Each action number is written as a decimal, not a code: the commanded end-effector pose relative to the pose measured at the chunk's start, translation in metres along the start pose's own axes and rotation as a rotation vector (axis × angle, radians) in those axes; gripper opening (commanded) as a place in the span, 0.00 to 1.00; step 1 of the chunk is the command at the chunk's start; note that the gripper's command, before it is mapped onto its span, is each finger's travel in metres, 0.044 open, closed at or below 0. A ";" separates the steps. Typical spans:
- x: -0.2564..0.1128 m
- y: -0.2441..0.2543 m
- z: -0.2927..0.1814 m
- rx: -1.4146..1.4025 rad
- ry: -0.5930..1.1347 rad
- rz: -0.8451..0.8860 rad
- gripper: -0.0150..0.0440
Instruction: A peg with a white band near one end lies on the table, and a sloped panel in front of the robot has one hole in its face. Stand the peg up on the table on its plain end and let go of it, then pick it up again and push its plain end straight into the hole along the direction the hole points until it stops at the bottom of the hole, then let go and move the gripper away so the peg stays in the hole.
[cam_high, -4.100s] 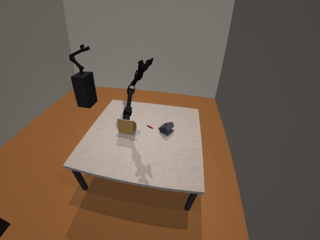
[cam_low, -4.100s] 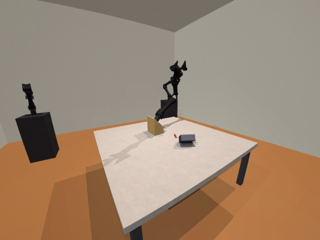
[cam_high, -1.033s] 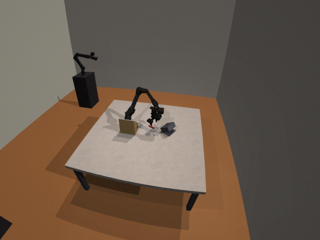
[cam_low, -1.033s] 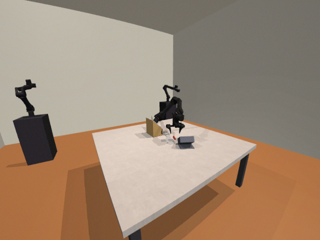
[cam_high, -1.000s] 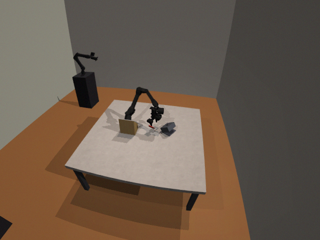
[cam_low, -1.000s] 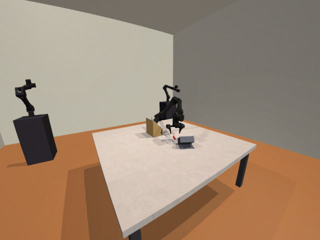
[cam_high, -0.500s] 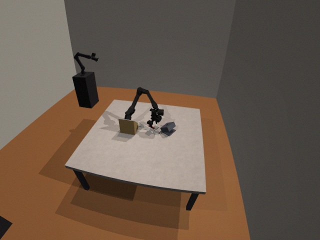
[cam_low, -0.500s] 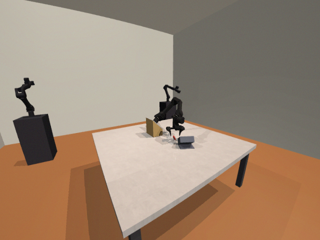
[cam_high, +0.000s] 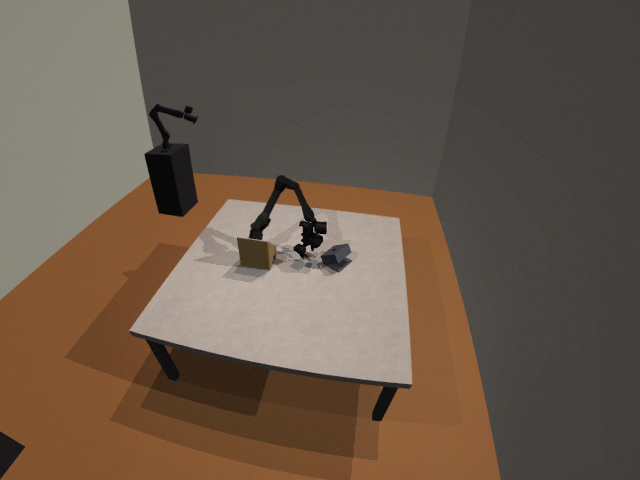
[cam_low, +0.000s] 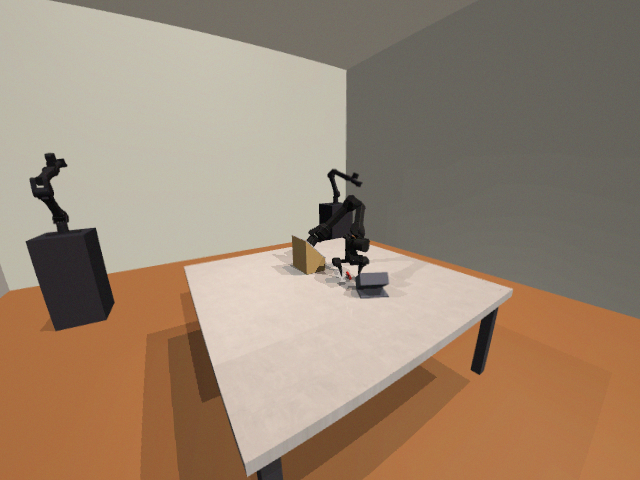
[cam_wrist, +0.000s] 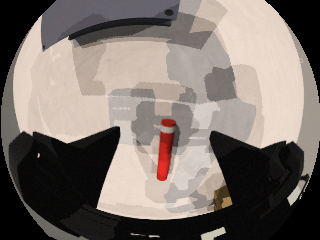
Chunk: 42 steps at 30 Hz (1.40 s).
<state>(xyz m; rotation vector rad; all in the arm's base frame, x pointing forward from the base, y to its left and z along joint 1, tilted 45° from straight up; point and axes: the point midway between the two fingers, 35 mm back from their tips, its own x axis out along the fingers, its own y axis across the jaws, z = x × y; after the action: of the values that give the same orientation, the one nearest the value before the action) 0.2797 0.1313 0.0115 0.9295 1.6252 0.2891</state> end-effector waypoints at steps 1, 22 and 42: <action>0.008 -0.001 -0.002 0.006 0.008 0.001 1.00; 0.010 -0.001 -0.003 0.006 0.009 0.001 0.44; 0.008 -0.001 -0.004 0.004 -0.015 -0.001 0.34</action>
<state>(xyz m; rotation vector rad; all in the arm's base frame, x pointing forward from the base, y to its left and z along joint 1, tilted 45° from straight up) 0.2766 0.1378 0.0052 0.9338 1.6278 0.2881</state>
